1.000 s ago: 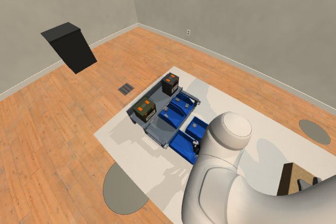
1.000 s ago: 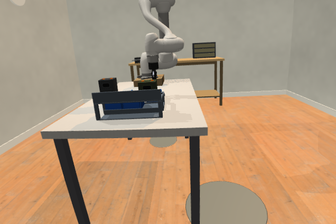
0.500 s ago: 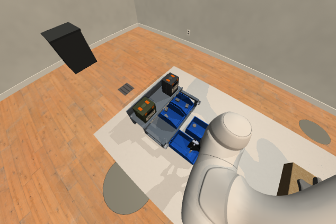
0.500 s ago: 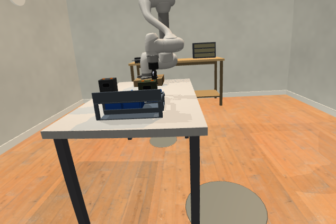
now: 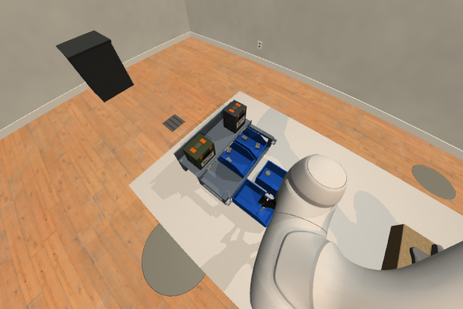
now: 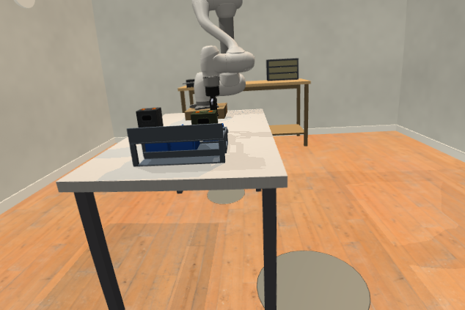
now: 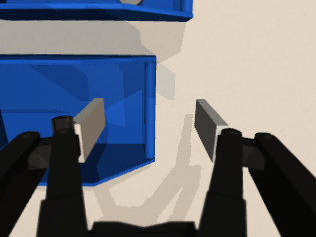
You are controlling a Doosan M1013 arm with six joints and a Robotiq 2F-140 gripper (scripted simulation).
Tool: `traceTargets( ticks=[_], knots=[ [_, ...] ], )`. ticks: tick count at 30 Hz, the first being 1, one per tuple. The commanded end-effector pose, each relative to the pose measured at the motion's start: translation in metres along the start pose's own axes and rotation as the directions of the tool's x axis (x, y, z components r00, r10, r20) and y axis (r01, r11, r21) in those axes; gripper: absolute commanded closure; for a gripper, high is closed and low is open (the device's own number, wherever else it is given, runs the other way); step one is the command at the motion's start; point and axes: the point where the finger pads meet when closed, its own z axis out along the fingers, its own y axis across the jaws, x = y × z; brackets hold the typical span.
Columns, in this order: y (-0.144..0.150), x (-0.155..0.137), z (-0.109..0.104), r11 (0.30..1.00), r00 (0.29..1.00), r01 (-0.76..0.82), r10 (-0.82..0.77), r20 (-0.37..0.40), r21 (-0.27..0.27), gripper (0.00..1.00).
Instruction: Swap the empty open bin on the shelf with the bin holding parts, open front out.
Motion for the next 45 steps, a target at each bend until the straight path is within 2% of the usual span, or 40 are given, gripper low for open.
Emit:
traceTargets(
  ticks=[1, 28, 45],
  knots=[
    [0.0, 0.0, 0.0, 1.0, 1.0, 0.0, 0.0, 0.0, 0.0, 0.38],
    [0.0, 0.0, -0.002, 1.0, 1.0, 0.0, 0.0, 0.0, 0.0, 0.38],
    [0.0, 0.0, -0.022, 1.0, 1.0, 0.0, 0.0, 0.0, 0.0, 0.38]
  ],
)
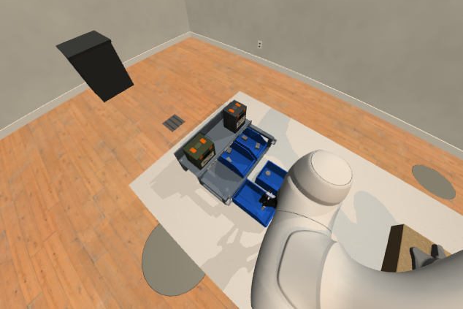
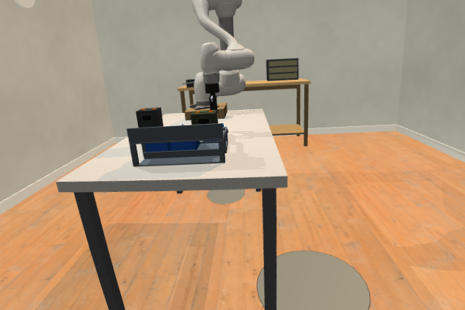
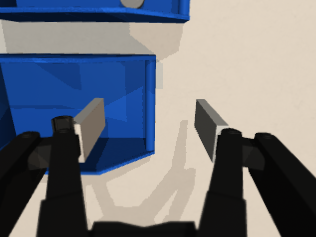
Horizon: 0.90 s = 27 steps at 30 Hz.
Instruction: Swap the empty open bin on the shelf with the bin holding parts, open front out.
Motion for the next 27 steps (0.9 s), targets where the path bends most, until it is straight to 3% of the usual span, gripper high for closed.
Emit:
traceTargets(
  ticks=[1, 27],
  knots=[
    [0.0, 0.0, -0.008, 1.0, 1.0, 0.0, 0.0, 0.0, 0.0, 0.38],
    [0.0, 0.0, -0.059, 1.0, 1.0, 0.0, 0.0, 0.0, 0.0, 0.38]
  ],
)
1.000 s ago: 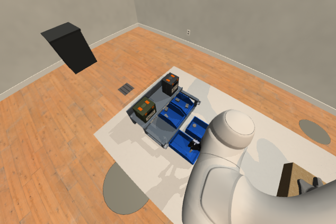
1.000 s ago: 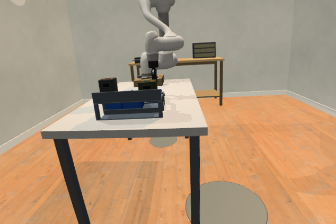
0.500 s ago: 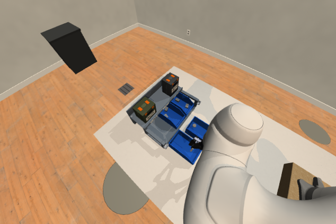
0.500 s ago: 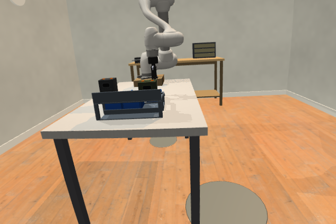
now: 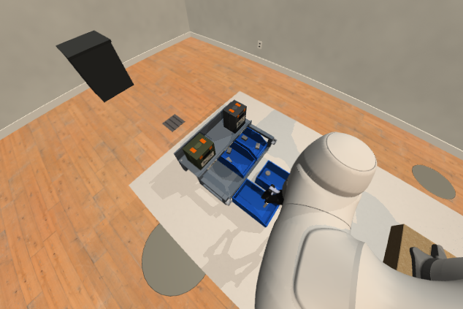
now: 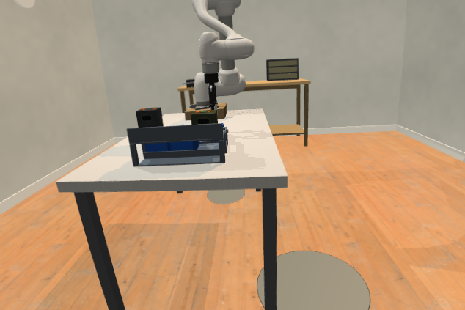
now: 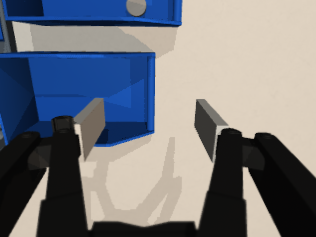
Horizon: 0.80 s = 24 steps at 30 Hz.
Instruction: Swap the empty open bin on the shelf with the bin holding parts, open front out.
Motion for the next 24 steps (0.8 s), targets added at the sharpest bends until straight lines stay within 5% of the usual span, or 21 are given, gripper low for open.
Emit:
traceTargets(
  ticks=[1, 14, 15, 24],
  knots=[
    [0.0, 0.0, -0.0062, 1.0, 1.0, 0.0, 0.0, 0.0, 0.0, 0.38],
    [0.0, 0.0, -0.0103, 1.0, 1.0, 0.0, 0.0, 0.0, 0.0, 0.38],
    [0.0, 0.0, -0.0103, 1.0, 1.0, 0.0, 0.0, 0.0, 0.0, 0.9],
    [0.0, 0.0, -0.0103, 1.0, 1.0, 0.0, 0.0, 0.0, 0.0, 0.9]
  ],
)
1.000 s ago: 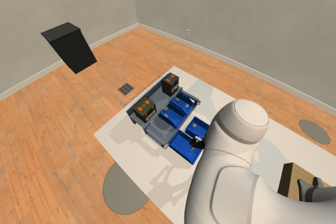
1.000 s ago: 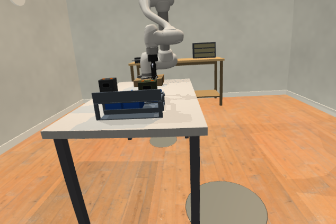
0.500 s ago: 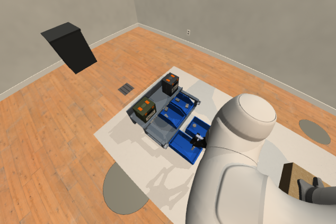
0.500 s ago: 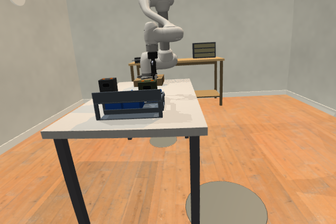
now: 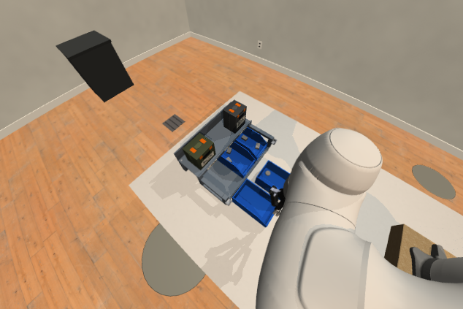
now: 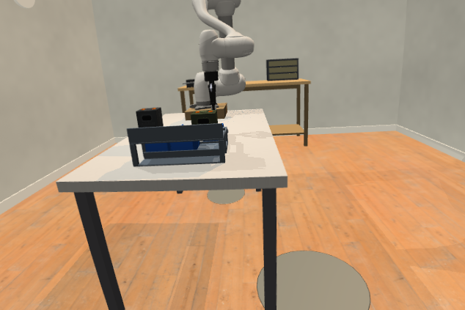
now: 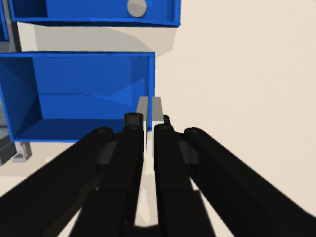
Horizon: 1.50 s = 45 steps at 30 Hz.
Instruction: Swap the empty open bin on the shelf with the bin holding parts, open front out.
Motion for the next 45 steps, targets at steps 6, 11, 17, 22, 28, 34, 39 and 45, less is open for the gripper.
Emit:
traceTargets(
  ticks=[6, 11, 17, 22, 28, 34, 39, 45],
  knots=[
    [0.0, 0.0, 0.0, 1.0, 1.0, 0.0, 0.0, 0.0, 0.0, 0.9],
    [0.0, 0.0, 0.0, 1.0, 1.0, 0.0, 0.0, 0.0, 0.0, 0.9],
    [0.0, 0.0, 0.0, 1.0, 1.0, 0.0, 0.0, 0.0, 0.0, 0.9],
    [0.0, 0.0, 0.0, 1.0, 1.0, 0.0, 0.0, 0.0, 0.0, 0.9],
    [-0.002, 0.001, -0.001, 1.0, 1.0, 0.03, -0.03, 0.0, 0.0, 0.9],
    [-0.011, 0.005, -0.006, 0.982, 0.982, 0.19, -0.19, 0.0, 0.0, 0.9],
    [-0.033, 0.016, -0.019, 0.895, 0.895, 0.446, -0.446, -0.004, 0.0, 0.9],
    [-0.064, 0.034, -0.037, 0.751, 0.751, 0.66, -0.66, -0.023, -0.003, 0.9]
  ],
)
